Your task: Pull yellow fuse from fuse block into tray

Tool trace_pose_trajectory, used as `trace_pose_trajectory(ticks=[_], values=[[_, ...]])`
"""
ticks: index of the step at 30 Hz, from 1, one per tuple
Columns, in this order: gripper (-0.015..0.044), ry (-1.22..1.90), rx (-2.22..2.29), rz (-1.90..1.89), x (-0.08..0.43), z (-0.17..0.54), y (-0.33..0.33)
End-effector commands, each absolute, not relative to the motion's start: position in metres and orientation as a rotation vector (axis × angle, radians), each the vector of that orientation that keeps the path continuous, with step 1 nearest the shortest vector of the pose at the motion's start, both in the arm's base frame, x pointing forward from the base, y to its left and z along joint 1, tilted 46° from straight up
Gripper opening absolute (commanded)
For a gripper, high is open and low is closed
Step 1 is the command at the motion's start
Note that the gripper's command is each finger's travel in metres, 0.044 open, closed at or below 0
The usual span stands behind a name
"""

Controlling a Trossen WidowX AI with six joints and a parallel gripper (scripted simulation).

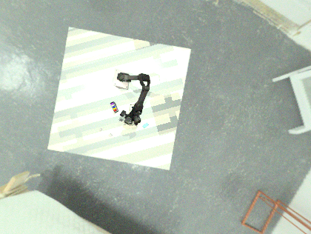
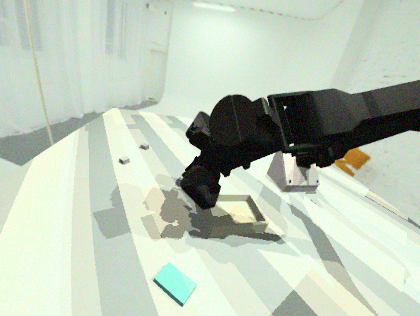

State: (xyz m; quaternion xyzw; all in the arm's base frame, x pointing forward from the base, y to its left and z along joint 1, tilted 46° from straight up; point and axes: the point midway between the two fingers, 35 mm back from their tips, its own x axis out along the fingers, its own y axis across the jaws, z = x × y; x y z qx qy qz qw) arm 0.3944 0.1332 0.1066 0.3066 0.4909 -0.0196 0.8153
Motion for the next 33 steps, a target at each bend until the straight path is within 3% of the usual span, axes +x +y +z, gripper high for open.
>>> trace_pose_trajectory(ticks=[1,11,33], values=[[0.0068,1.273,0.661,-0.091,0.384,0.057,0.095],[0.0068,1.802,1.189,-0.114,0.314,-0.017,0.009],[0.0068,1.820,1.249,-0.109,0.313,-0.028,0.011]])
